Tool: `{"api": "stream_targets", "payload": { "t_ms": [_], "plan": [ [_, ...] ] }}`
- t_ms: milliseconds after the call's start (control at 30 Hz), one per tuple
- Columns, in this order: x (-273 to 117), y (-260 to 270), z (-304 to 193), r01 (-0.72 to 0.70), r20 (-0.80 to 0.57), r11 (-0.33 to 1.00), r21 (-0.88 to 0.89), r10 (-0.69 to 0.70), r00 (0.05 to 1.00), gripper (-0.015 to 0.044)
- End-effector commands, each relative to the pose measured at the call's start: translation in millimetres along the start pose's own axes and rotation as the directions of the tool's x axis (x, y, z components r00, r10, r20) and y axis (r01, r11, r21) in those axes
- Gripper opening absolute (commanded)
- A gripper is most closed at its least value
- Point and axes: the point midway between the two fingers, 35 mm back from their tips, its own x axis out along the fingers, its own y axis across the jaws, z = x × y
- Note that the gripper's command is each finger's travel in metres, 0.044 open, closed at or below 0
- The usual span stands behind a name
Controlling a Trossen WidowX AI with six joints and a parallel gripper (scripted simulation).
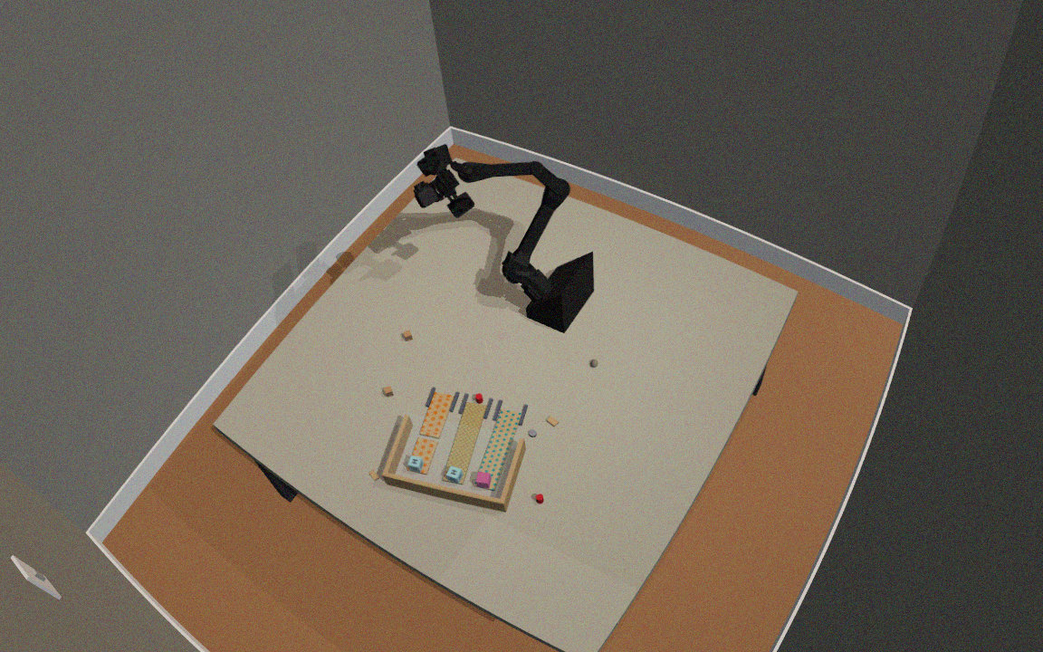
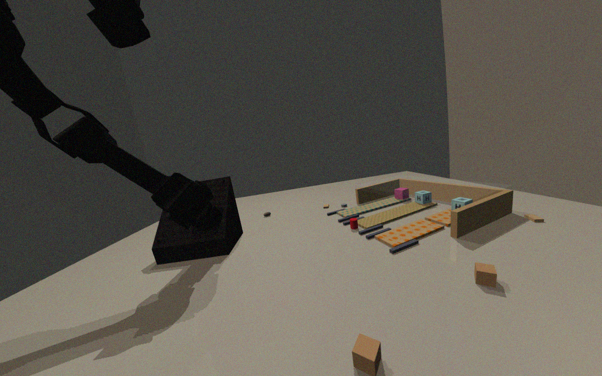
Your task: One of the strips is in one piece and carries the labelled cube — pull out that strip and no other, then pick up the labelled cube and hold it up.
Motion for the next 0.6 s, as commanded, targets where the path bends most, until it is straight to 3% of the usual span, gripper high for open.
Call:
{"api": "stream_targets", "payload": {
  "t_ms": [0, 267, 567],
  "plan": [
    [0.0, 0.1, 3.1, -0.004, 0.005, 1.0, -0.003, 0.004, 1.0, 0.04],
    [18.8, -26.9, 122.0, 0.006, 0.239, 0.992, -0.125, 0.025, 0.971, 0.04],
    [73.5, -125.1, 200.4, 0.339, 0.415, 0.906, -0.252, -0.215, 0.884, 0.04]
  ]
}}
